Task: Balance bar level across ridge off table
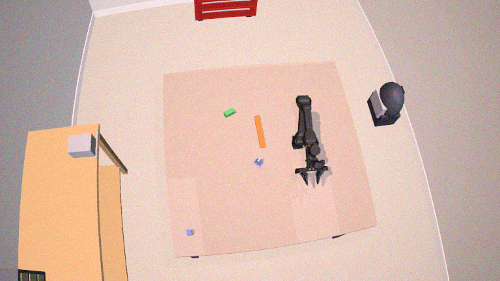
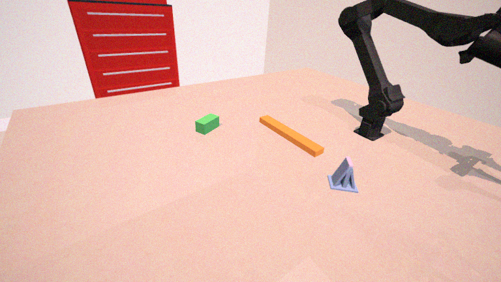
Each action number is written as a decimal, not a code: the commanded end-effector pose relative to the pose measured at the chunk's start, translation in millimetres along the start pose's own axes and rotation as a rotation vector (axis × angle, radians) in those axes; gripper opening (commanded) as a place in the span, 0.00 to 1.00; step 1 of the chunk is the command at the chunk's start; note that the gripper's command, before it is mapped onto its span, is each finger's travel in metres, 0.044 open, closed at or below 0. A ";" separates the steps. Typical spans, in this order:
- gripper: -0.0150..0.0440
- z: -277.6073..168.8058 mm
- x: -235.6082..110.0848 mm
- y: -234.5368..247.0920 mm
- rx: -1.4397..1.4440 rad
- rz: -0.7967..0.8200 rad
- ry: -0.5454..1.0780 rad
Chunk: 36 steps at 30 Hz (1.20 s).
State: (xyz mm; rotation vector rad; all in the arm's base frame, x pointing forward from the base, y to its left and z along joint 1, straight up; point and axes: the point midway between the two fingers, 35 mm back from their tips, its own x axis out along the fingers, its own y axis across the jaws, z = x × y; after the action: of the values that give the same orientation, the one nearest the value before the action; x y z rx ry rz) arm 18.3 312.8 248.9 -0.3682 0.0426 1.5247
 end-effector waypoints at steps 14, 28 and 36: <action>0.79 -46.1 0.5 -74.9 0.284 -0.228 0.210; 0.79 -85.1 -18.1 -128.9 0.536 -0.426 0.339; 0.79 -107.5 -35.4 -155.8 0.689 -0.545 0.397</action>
State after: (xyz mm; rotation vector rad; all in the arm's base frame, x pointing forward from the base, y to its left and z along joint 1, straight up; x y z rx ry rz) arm 176.1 260.5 194.9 -0.1414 0.6481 0.8862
